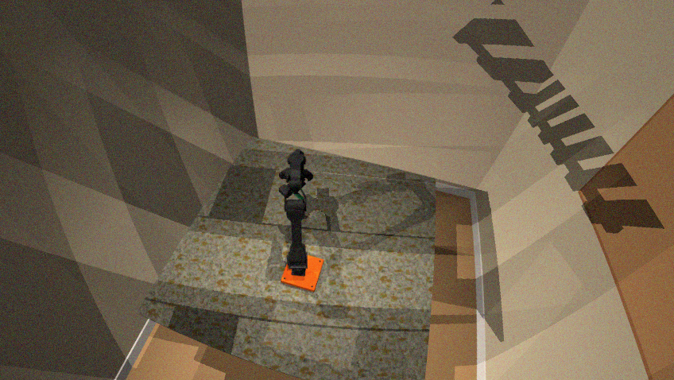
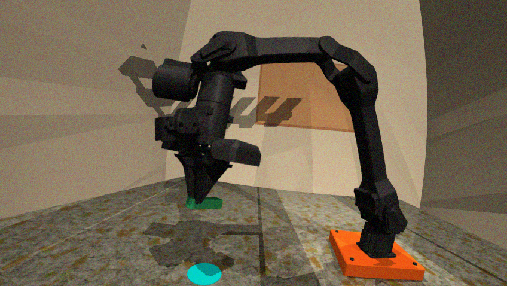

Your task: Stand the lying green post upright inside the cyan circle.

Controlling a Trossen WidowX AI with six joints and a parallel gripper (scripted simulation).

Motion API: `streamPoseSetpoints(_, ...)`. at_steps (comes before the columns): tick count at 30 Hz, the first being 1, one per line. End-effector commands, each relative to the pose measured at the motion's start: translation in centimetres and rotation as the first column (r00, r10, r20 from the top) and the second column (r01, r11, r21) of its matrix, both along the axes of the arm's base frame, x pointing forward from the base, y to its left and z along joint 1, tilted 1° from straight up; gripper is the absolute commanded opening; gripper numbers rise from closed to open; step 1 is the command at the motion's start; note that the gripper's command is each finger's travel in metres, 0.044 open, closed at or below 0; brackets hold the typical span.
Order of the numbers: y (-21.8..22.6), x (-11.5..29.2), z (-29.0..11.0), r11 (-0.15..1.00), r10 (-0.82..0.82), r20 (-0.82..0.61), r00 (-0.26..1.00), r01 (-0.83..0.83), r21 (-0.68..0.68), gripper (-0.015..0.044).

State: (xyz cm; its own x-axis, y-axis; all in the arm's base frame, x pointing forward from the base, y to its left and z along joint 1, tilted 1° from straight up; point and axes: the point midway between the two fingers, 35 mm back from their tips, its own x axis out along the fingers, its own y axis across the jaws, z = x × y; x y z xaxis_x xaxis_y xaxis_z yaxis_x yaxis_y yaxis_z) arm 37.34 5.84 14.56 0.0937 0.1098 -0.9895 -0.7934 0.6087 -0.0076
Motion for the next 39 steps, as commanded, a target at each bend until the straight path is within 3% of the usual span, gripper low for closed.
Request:
streamPoseSetpoints(1,0.1,0.1,-0.5,1.0,-0.016,0.006,1.0,0.016,0.026,0.0023)
streamPoseSetpoints(39,0.1,2.8,-2.2,0.961,-0.137,0.142,0.98,0.096,0.261,0.0023)
